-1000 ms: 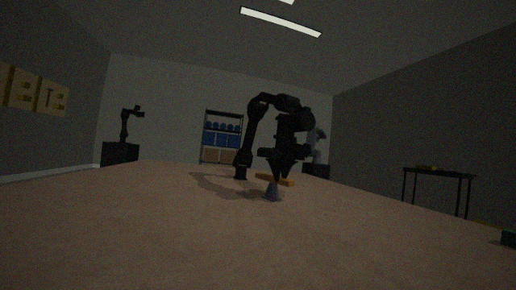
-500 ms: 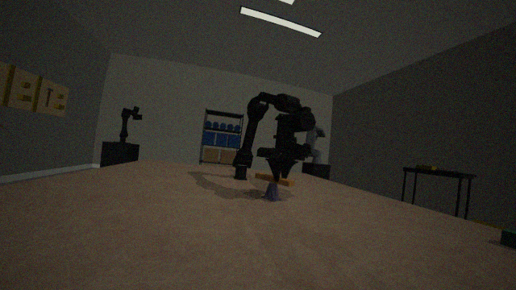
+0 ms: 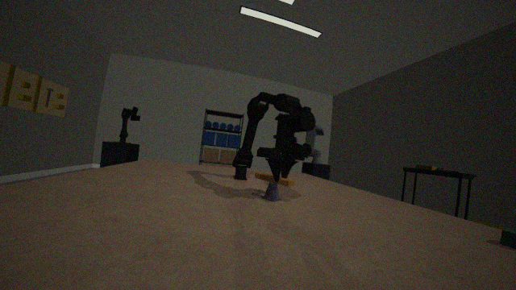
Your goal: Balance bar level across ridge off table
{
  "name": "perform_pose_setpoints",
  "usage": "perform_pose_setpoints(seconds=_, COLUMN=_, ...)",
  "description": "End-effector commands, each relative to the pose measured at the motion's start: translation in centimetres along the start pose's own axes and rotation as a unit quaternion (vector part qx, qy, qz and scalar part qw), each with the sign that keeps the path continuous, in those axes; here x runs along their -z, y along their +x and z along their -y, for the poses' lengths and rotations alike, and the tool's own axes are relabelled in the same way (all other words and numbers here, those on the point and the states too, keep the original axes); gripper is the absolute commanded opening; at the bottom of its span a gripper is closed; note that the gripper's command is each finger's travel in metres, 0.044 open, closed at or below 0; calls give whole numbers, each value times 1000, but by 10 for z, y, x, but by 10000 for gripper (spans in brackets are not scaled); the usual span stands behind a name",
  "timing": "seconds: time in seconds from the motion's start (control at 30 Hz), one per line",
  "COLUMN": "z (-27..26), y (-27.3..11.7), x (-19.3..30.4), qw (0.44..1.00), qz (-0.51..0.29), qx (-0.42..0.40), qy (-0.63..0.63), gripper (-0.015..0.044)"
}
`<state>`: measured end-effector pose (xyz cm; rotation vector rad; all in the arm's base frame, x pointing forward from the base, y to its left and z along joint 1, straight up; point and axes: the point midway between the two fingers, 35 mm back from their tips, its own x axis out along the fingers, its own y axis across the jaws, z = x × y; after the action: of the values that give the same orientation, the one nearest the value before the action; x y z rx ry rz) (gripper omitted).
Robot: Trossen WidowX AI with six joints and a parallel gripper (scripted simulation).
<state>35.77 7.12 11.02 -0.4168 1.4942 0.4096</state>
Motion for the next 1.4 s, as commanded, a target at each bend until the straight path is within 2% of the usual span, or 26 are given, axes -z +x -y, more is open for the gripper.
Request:
perform_pose_setpoints(seconds=0.0, z=0, y=0, x=0, qw=1000, qz=0, qx=0, qy=0, gripper=170)
perform_pose_setpoints(seconds=0.9, z=0, y=0, x=0, qw=1000, qz=0, qx=0, qy=0, gripper=185)
perform_pose_setpoints(seconds=1.23, z=0, y=0, x=0, qw=1000, qz=0, qx=0, qy=0, gripper=440)
perform_pose_setpoints(seconds=1.37, z=0, y=-7, x=-1, qw=1000, qz=1, qx=0, qy=0, gripper=440)
